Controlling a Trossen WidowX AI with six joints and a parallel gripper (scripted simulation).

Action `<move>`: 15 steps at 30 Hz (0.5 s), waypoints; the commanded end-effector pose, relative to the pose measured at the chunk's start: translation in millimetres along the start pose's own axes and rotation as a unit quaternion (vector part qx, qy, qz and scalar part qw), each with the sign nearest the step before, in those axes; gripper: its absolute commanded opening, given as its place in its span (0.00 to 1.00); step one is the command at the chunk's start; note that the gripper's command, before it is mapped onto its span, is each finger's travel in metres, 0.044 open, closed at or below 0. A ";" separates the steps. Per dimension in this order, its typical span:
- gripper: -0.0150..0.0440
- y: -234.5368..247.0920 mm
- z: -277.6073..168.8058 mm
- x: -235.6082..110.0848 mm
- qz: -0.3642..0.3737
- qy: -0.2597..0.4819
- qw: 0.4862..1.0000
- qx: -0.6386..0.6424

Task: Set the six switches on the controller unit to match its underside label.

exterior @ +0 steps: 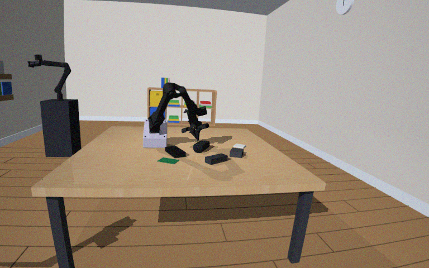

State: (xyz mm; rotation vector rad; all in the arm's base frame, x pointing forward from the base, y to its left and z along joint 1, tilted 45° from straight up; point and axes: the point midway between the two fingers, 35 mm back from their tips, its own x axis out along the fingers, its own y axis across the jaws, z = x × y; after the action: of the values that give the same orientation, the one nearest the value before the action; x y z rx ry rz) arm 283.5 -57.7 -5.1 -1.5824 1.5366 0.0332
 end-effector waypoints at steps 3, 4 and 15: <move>0.25 6.0 -0.3 11.0 0.003 0.005 1.000 -0.008; 0.25 6.5 -0.2 12.5 0.003 0.005 1.000 -0.008; 0.25 11.9 -0.6 29.3 0.003 0.007 1.000 -0.008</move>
State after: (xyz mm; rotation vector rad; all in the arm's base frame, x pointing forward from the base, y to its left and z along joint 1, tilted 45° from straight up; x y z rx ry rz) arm 283.3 -74.4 -22.3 -1.5855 1.5417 0.0277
